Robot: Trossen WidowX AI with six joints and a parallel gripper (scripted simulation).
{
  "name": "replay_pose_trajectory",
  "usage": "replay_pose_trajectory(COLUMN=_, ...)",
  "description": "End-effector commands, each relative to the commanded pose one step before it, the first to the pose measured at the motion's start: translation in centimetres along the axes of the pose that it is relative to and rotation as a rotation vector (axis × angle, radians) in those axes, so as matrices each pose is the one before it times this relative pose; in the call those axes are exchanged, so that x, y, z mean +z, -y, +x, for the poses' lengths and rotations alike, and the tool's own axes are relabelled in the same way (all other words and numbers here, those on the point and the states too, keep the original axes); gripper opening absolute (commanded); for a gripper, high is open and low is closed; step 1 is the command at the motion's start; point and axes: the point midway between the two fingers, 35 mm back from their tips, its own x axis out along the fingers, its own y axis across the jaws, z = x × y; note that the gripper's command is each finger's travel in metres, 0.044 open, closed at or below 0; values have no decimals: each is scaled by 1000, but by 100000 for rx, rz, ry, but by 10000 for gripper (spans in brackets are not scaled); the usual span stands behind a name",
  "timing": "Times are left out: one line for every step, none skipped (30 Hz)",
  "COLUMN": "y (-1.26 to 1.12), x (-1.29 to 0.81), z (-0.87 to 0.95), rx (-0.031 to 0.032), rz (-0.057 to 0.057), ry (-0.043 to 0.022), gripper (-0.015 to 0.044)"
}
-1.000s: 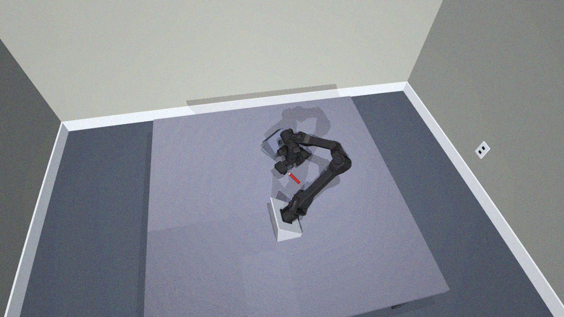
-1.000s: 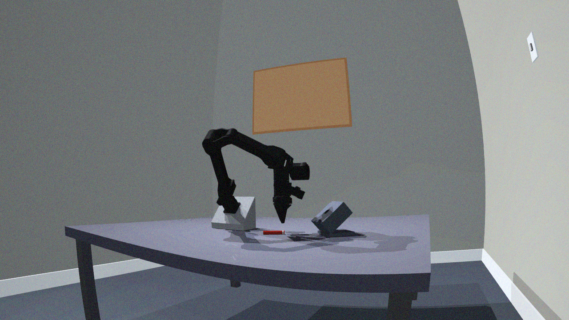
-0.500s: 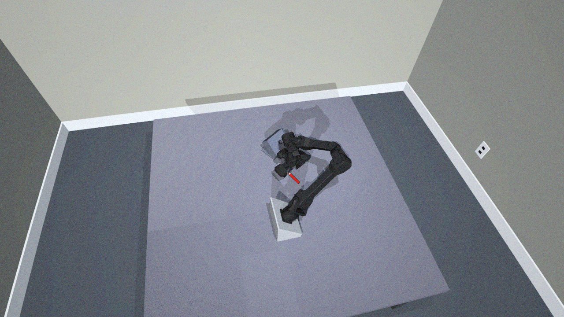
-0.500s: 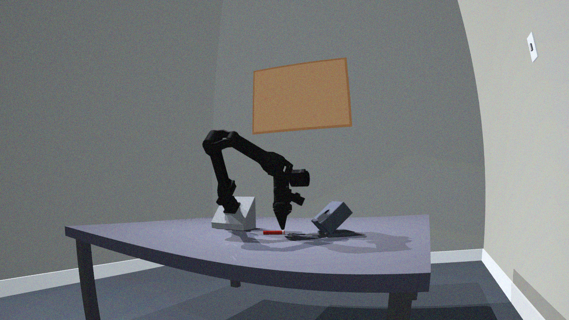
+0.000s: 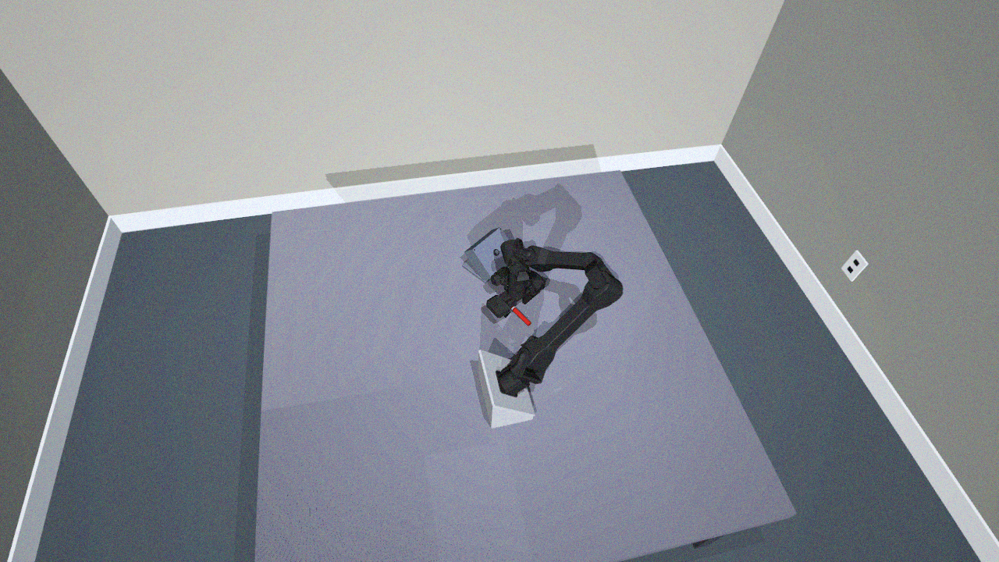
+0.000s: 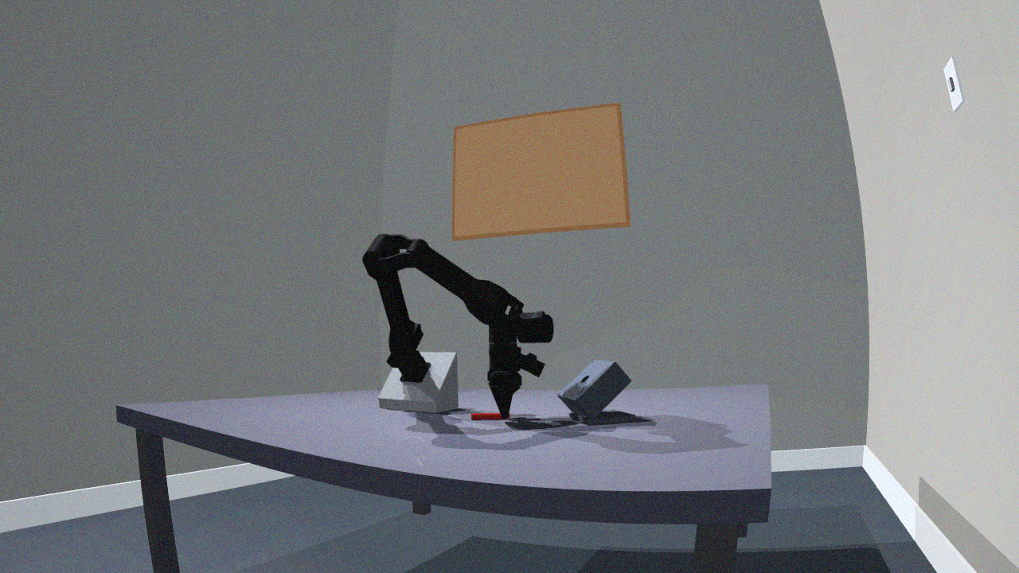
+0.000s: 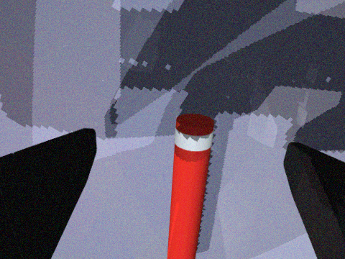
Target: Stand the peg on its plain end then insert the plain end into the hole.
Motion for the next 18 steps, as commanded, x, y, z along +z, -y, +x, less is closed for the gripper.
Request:
replay_pose_trajectory(y=-12, x=-70, z=117, rx=-278, rz=-434, ry=-279, gripper=282)
replay_pose_trajectory(y=0, x=0, z=0, rx=0, rz=0, ry=0, gripper=256)
replay_pose_trajectory(y=0, x=0, z=0, rx=0, rz=0, ry=0, gripper=230)
replay_pose_trajectory(y=0, x=0, z=0, rx=0, rz=0, ry=0, gripper=204)
replay_pose_trajectory(y=0, x=0, z=0, rx=0, rz=0, ry=0, gripper=177)
replay_pose_trajectory(y=0, x=0, z=0, rx=0, rz=0, ry=0, gripper=151)
replay_pose_trajectory(y=0, x=0, z=0, rx=0, rz=0, ry=0, gripper=125)
replay_pose_trajectory(y=0, x=0, z=0, rx=0, rz=0, ry=0, gripper=110)
replay_pose_trajectory(y=0, x=0, z=0, rx=0, rz=0, ry=0, gripper=110)
replay_pose_trajectory(y=0, x=0, z=0, rx=0, rz=0, ry=0, gripper=110)
replay_pose_trajectory(y=0, x=0, z=0, rx=0, rz=0, ry=0, gripper=110)
replay_pose_trajectory(y=0, x=0, z=0, rx=0, rz=0, ry=0, gripper=110)
replay_pose_trajectory(y=0, x=0, z=0, rx=0, rz=0, ry=0, gripper=110)
replay_pose_trajectory(y=0, x=0, z=0, rx=0, rz=0, ry=0, gripper=110)
replay_pose_trajectory(y=0, x=0, z=0, rx=0, rz=0, ry=0, gripper=110)
replay_pose_trajectory(y=0, x=0, z=0, rx=0, rz=0, ry=0, gripper=110)
replay_pose_trajectory(y=0, x=0, z=0, rx=0, rz=0, ry=0, gripper=110)
replay_pose_trajectory(y=0, x=0, z=0, rx=0, rz=0, ry=0, gripper=103)
